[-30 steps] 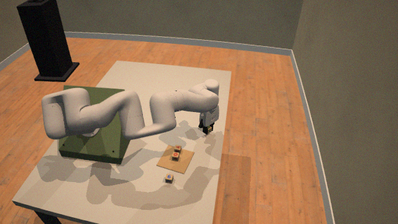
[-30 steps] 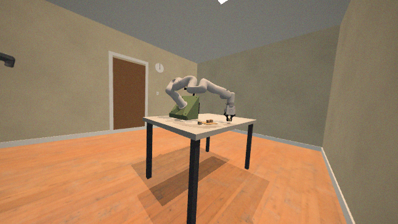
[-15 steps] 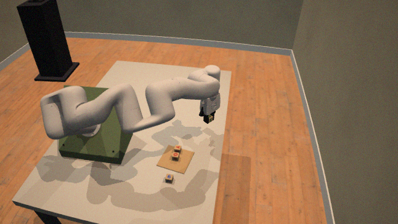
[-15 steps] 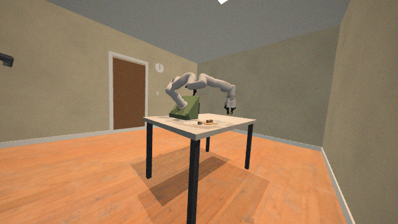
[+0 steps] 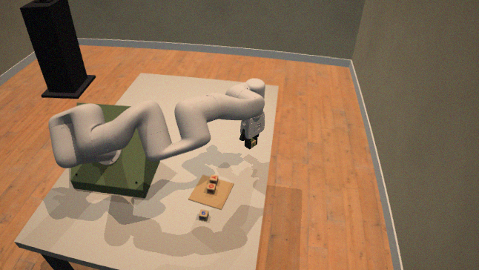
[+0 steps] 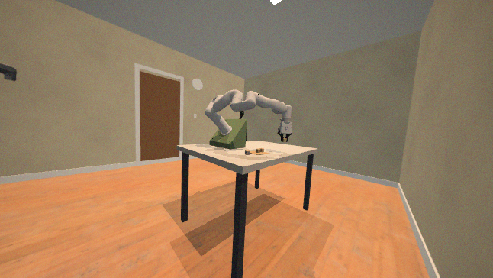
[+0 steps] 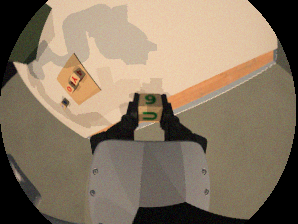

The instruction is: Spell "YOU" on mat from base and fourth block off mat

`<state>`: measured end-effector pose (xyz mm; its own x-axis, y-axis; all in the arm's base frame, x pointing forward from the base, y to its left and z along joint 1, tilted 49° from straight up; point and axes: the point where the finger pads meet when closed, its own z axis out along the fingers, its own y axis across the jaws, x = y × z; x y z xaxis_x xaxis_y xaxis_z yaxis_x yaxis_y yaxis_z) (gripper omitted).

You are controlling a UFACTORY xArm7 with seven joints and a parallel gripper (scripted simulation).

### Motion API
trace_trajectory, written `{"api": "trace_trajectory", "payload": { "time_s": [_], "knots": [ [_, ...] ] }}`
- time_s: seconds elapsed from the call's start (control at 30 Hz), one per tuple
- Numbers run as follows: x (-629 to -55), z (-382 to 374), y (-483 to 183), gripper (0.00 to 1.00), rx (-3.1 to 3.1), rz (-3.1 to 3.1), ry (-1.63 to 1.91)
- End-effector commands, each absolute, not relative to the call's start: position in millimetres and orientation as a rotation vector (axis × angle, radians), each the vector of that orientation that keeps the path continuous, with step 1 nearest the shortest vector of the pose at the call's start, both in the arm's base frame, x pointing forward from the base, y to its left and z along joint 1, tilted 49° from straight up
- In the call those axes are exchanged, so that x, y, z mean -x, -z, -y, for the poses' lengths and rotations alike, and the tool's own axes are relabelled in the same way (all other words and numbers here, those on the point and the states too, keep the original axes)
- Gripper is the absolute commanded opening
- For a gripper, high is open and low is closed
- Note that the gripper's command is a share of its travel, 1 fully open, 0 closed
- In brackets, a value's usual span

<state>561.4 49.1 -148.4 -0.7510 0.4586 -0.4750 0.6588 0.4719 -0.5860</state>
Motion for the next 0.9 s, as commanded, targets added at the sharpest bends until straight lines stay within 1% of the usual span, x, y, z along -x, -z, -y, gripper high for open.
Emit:
{"api": "trace_trajectory", "payload": {
  "time_s": [0.0,0.63,0.87],
  "knots": [
    [-562,-46,139,0.27,-0.869,-2.536,1.161],
    [-548,-18,97,0.27,-0.309,-2.844,1.242],
    [-537,-3,76,0.27,0.016,-2.951,1.262]
  ]
}}
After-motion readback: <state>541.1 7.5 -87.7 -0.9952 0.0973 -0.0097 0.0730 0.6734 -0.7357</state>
